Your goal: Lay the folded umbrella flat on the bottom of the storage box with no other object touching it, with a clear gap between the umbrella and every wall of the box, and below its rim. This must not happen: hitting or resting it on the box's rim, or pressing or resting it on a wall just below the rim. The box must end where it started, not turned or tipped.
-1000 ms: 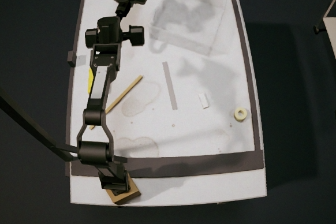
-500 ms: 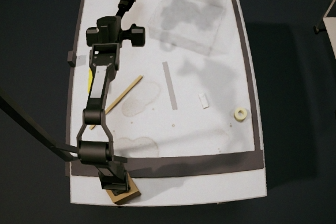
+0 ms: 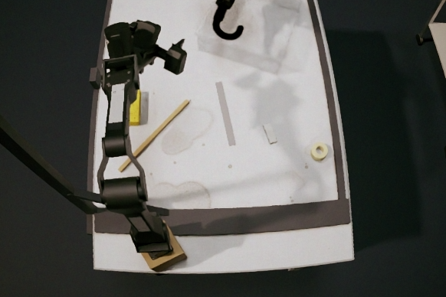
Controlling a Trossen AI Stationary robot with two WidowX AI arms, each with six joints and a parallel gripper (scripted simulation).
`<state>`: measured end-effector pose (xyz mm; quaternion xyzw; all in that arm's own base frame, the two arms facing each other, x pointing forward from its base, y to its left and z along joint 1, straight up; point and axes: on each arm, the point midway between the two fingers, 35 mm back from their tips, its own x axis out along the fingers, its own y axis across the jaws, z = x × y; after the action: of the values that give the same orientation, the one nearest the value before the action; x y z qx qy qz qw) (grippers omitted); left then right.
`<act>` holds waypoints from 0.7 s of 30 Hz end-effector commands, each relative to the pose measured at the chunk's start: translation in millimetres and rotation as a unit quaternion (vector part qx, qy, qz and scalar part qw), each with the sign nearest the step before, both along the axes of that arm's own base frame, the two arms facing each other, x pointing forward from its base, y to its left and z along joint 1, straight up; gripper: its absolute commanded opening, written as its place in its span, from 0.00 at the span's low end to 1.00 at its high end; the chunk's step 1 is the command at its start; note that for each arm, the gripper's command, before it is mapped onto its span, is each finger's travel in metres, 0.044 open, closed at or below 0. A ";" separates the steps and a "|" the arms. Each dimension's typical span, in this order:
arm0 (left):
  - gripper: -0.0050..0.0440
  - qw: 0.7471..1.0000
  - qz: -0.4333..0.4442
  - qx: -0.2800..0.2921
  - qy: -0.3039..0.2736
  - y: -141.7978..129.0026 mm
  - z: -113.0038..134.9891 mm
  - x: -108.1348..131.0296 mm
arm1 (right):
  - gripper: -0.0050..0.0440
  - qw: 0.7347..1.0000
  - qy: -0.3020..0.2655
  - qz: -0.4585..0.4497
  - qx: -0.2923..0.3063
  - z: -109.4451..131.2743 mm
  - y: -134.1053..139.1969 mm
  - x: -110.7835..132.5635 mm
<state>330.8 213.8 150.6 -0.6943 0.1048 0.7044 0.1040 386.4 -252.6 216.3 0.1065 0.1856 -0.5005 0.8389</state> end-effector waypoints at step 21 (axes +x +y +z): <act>0.00 0.992 0.120 0.010 -0.023 54.5 15.5 -10.6 | 0.92 0.998 -0.024 -0.063 -0.019 9.5 -0.8 -1.3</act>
<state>324.6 265.8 148.0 -0.7008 0.0661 0.7079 0.0573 382.2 -253.8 218.2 0.1107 0.1574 -0.5539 0.8101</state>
